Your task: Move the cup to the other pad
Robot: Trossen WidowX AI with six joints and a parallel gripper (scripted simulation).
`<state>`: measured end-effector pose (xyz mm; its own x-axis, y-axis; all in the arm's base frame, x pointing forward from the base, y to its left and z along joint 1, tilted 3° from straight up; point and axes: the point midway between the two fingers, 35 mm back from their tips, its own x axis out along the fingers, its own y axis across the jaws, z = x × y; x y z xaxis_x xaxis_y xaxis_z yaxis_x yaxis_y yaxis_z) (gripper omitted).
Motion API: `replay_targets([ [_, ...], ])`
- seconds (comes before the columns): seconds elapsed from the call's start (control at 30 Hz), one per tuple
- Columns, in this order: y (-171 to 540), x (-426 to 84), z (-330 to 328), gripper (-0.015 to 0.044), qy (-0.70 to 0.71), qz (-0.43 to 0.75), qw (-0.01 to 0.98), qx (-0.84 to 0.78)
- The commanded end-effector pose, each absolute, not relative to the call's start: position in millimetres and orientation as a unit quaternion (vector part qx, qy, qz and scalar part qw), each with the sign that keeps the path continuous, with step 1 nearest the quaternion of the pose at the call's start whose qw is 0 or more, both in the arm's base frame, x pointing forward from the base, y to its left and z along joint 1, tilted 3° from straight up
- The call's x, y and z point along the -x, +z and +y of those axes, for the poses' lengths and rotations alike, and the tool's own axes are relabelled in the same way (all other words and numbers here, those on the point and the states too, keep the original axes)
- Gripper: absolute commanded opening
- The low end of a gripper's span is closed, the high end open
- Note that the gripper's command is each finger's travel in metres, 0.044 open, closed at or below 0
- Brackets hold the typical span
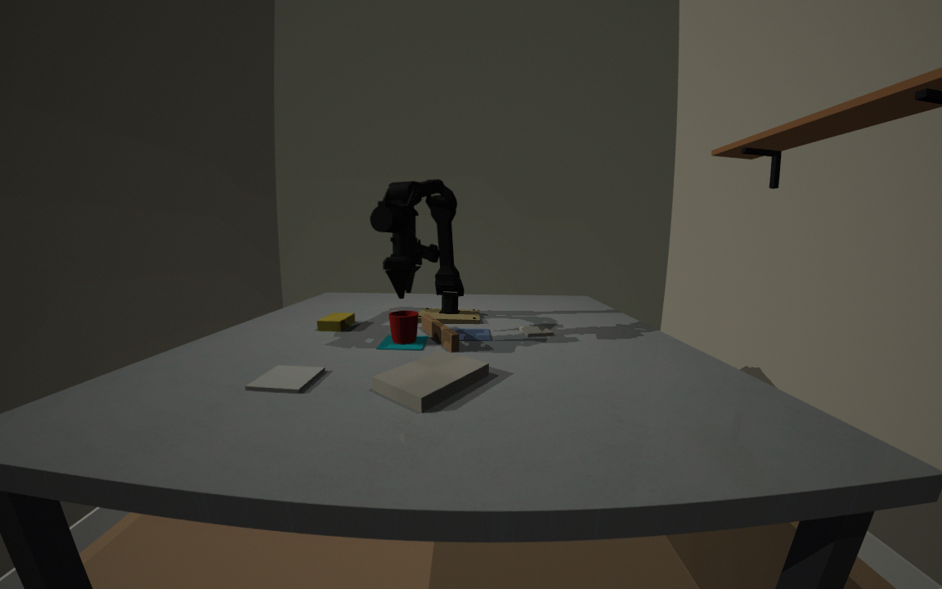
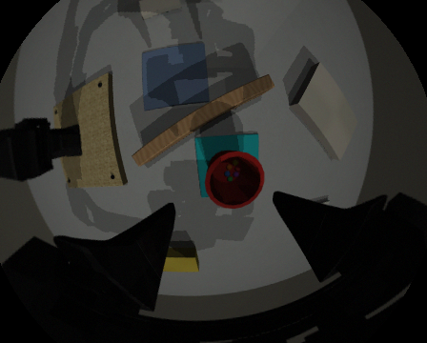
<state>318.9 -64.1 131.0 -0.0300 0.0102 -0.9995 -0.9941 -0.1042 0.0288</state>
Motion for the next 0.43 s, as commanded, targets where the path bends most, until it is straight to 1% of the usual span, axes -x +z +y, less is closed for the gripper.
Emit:
replay_targets([
  [0.0,143,-320,-64,0.044,0.535,0.479,0.468,0.515],
  [0.4,169,-322,-63,0.044,0.535,0.48,0.467,0.515],
])
